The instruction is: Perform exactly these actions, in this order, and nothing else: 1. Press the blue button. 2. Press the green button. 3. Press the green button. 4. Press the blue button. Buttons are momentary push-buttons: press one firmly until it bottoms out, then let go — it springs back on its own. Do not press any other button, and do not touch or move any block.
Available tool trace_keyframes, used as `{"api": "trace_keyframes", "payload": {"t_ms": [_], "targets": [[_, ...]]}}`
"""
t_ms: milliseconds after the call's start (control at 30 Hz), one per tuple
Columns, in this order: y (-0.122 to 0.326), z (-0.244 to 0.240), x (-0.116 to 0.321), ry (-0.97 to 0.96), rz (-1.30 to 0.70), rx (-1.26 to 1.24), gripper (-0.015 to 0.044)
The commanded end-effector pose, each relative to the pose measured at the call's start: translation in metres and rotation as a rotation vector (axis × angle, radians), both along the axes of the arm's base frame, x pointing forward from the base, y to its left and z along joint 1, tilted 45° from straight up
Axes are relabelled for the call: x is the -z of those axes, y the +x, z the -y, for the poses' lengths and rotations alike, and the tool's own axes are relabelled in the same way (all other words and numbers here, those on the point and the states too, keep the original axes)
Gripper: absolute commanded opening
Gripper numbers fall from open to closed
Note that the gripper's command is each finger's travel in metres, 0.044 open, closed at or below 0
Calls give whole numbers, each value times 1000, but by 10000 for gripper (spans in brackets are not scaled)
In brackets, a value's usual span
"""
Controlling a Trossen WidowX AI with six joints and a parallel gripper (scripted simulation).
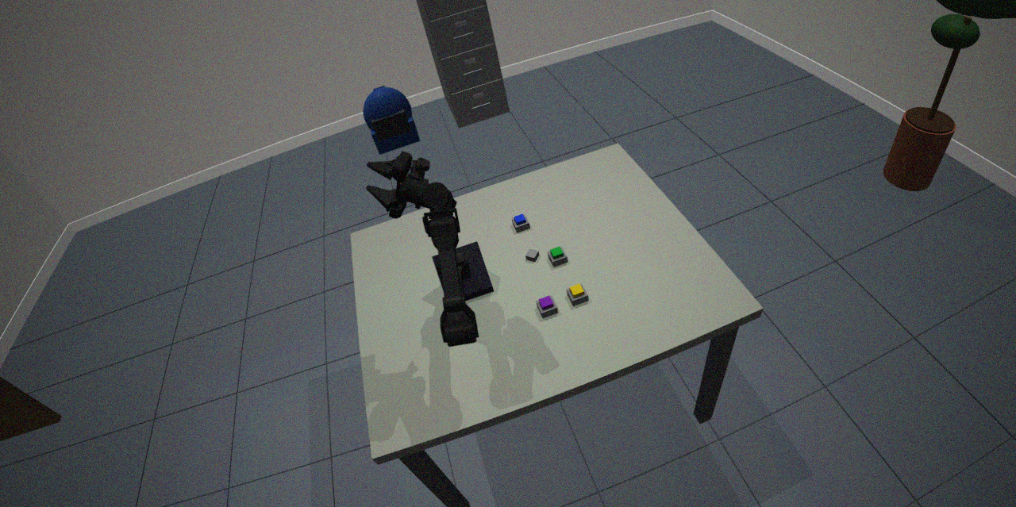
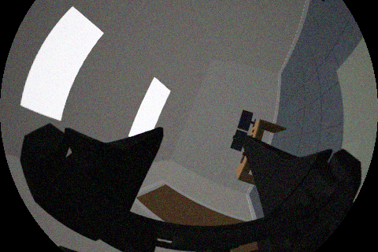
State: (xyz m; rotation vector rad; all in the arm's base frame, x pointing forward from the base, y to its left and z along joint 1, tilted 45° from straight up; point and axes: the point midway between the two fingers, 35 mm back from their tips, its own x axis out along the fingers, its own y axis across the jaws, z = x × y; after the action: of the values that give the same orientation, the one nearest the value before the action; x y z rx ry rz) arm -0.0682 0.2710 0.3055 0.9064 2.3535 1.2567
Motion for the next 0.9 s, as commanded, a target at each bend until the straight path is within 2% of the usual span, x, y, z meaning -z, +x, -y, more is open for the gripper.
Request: {"api": "trace_keyframes", "payload": {"t_ms": [0,100,233,400,633,867], "targets": [[2,-3,1,-6,1,11,400],[33,-38,20,-100,26,163,400],[93,-82,67,-290,112,400,400],[169,-102,142,-576,280,620,400],[253,-69,250,-1049,584,700,400],[305,11,330,-1533,886,456,400]]}}
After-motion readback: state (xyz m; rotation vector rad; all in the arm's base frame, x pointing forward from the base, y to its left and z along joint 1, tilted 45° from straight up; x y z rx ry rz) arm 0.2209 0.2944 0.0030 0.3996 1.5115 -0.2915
